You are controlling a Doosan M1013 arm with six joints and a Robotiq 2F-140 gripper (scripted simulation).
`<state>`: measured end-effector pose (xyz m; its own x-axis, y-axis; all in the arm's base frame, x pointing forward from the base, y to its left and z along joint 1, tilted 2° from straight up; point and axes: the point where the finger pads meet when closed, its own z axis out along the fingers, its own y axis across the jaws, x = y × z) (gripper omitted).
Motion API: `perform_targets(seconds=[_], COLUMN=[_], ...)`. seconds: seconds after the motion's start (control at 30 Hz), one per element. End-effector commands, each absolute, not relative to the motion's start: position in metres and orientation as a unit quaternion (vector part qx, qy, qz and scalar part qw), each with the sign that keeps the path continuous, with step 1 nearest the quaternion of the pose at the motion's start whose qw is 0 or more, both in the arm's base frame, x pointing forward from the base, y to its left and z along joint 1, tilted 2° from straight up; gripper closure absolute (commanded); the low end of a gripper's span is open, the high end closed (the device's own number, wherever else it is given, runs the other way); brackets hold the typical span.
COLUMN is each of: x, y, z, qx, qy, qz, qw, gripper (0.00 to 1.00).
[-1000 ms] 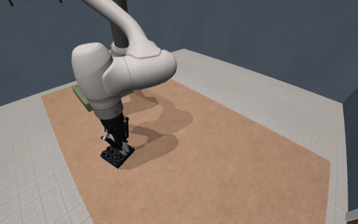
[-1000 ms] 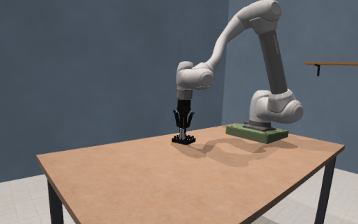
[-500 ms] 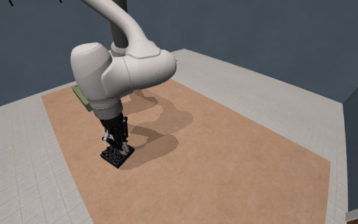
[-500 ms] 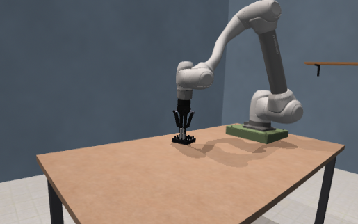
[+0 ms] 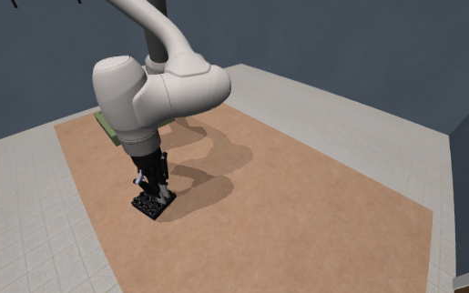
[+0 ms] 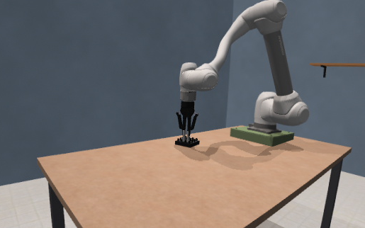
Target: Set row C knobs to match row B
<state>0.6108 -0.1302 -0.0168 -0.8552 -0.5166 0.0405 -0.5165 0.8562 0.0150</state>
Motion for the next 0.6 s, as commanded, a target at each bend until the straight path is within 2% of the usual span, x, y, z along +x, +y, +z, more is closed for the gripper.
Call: perform_targets(seconds=[0.0, 0.57], x=[0.6108, 0.6112], y=[-0.1301, -0.1300], z=[-0.0167, -0.0090], qx=[0.268, 0.268], qy=[-0.963, -0.963], qz=[-0.002, -0.002], qw=[0.021, 0.021], gripper=[0.88, 0.88])
